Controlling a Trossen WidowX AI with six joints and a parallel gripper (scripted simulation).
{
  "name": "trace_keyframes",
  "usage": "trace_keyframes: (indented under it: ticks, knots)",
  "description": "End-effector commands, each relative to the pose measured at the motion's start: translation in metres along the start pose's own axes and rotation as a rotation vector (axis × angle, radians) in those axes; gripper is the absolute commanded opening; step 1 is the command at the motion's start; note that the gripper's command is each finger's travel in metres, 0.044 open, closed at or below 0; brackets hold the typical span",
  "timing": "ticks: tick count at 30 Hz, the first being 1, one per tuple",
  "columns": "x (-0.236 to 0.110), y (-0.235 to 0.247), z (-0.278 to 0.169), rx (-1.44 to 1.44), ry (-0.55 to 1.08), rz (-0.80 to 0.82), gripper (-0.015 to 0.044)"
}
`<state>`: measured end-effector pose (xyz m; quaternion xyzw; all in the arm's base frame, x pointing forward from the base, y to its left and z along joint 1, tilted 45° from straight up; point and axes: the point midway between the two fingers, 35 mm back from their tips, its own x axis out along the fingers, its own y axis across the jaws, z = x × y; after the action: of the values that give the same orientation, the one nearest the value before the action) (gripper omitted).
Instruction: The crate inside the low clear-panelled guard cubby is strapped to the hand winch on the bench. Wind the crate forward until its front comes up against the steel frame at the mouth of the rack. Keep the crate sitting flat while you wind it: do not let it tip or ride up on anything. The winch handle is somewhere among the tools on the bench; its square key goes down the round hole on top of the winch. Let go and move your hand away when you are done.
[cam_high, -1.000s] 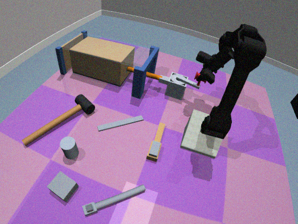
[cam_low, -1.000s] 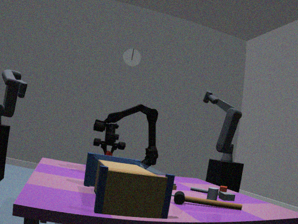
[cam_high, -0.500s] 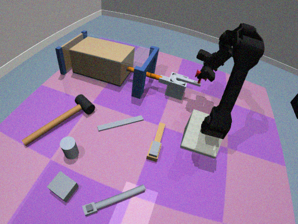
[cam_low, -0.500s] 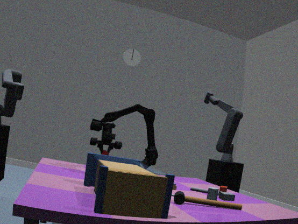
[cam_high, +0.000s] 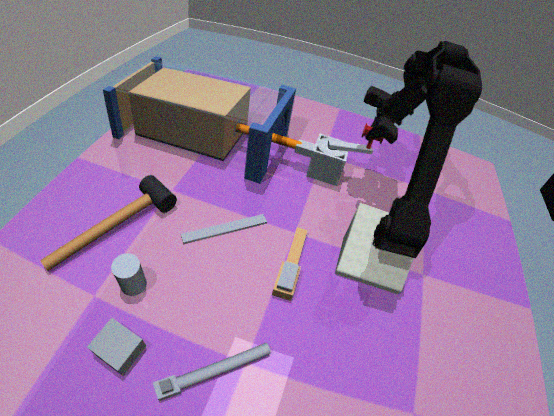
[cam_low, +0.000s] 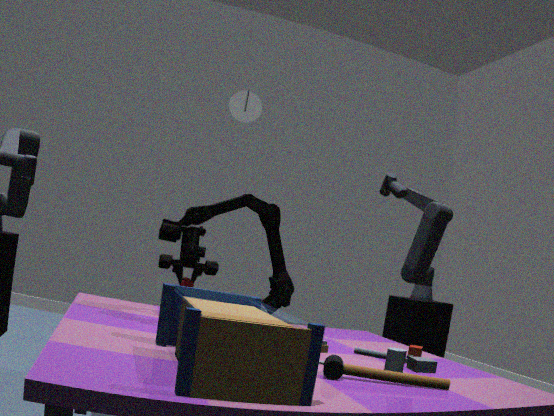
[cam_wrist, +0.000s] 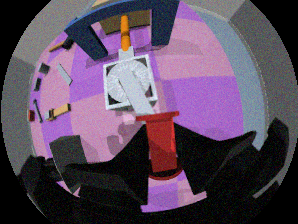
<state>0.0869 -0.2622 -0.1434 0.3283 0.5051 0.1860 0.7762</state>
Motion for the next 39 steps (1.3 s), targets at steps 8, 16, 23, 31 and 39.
trace_keyframes:
  ticks: [8,16,23,31,39]
  knots:
    - [0.006,-0.021,0.012,-0.014,-0.011,-0.022,0.0000]
    - [0.008,-0.029,0.018,-0.015,-0.011,-0.022,0.0000]
    - [0.011,-0.035,0.024,-0.016,-0.012,-0.023,0.0000]
    - [0.014,-0.041,0.032,-0.016,-0.012,-0.023,0.0000]
    - [0.017,-0.047,0.040,-0.017,-0.013,-0.023,0.0000]
